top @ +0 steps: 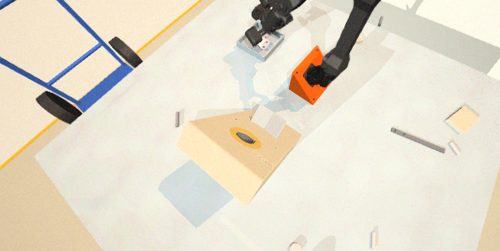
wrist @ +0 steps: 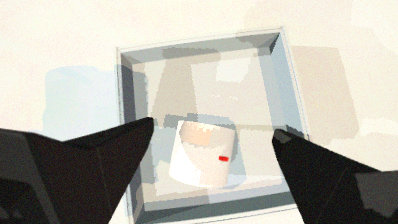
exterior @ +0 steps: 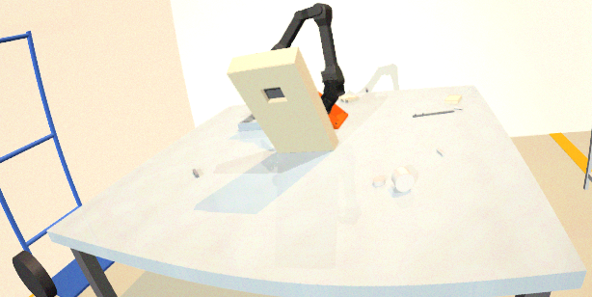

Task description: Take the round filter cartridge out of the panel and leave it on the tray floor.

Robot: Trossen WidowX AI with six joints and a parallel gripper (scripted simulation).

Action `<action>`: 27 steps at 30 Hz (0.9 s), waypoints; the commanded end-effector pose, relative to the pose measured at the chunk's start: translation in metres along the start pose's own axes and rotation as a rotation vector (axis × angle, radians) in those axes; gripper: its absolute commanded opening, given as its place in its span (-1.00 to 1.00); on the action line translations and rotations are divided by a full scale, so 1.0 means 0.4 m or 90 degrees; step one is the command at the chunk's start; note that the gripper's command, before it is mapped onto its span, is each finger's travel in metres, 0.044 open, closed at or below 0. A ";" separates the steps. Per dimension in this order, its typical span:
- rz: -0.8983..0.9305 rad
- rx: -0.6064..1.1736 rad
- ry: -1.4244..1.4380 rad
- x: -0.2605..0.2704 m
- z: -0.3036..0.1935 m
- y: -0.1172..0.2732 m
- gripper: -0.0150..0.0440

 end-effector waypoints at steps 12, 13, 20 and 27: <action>-0.002 -0.009 0.001 -0.003 0.079 0.120 1.00; -0.002 -0.009 0.001 -0.003 0.079 0.120 1.00; -0.002 -0.009 0.001 -0.003 0.079 0.120 1.00; -0.002 -0.009 0.001 -0.003 0.079 0.120 1.00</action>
Point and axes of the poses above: the point midway between the two fingers, 35 mm back from their tips, its own y axis back along the fingers, its own x axis across the jaws, z = x × y, the point moved 4 cm from there along y, back along the fingers, and after that the axes turned 2 degrees about y, right-handed, at the moved point
